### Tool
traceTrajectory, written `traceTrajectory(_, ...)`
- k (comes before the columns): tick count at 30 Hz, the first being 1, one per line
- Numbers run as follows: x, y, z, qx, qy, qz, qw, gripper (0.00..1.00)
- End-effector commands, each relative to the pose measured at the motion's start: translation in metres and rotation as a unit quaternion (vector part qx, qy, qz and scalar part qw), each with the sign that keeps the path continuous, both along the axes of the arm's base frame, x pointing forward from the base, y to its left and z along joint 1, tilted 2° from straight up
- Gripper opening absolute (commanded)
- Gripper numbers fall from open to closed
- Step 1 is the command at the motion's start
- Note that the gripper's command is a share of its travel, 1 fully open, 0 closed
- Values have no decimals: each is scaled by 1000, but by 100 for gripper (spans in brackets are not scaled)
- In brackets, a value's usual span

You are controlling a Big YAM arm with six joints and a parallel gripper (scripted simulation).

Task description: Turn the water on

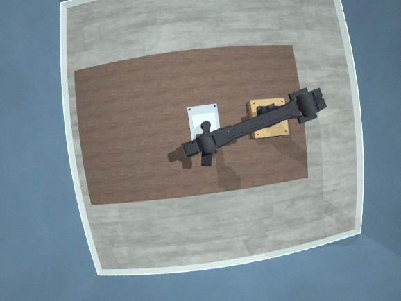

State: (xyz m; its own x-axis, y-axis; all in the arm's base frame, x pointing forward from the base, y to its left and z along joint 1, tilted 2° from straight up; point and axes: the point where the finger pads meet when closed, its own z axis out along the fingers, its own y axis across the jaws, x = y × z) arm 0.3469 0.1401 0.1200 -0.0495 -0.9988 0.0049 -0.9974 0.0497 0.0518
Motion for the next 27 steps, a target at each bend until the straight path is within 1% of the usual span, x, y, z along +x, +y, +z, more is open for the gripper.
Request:
traceTrajectory(1,18,-21,51,-6,-43,-5,999,0)
traceTrajectory(20,18,-21,51,-6,-43,-5,999,0)
traceTrajectory(21,18,-21,51,-6,-43,-5,999,69)
traceTrajectory(27,18,-20,51,-6,-43,-5,999,69)
